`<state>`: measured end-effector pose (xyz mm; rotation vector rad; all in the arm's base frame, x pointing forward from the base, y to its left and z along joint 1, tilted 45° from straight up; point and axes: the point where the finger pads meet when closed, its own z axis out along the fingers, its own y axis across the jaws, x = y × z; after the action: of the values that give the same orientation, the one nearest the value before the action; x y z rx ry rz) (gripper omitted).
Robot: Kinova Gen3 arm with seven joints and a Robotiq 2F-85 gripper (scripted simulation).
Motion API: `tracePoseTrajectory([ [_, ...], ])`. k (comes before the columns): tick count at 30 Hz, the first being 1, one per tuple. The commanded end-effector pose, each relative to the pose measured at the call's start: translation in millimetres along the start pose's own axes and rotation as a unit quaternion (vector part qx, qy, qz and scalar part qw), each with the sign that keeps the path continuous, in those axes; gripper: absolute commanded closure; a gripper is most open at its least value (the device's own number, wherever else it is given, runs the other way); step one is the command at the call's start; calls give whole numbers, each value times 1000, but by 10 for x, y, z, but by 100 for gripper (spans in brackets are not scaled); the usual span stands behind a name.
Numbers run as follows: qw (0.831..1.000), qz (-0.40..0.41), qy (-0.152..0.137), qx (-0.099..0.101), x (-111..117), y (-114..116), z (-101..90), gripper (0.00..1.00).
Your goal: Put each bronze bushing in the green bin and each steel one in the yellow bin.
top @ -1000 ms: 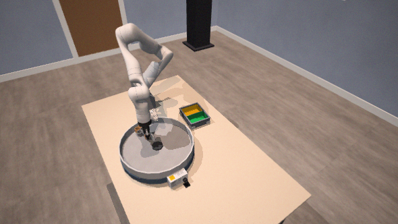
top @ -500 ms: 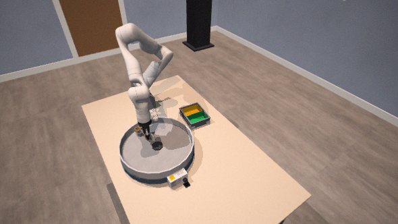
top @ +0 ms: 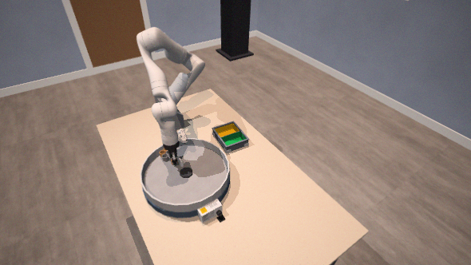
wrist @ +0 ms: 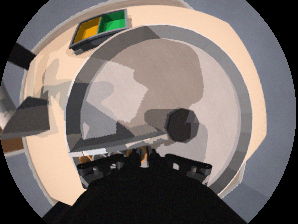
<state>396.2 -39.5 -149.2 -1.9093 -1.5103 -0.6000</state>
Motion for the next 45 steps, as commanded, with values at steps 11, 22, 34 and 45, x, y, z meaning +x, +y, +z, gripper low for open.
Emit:
tracePoseTrajectory([
  [11, 1000, 1, 0, 0, 0, 3, -108, 100],
  [22, 1000, 1, -1, 0, -5, 3, -110, 100],
  [34, 1000, 1, 0, 0, 0, 3, -179, 100],
  [45, 1000, 1, -1, 0, -3, 3, -196, 100],
])
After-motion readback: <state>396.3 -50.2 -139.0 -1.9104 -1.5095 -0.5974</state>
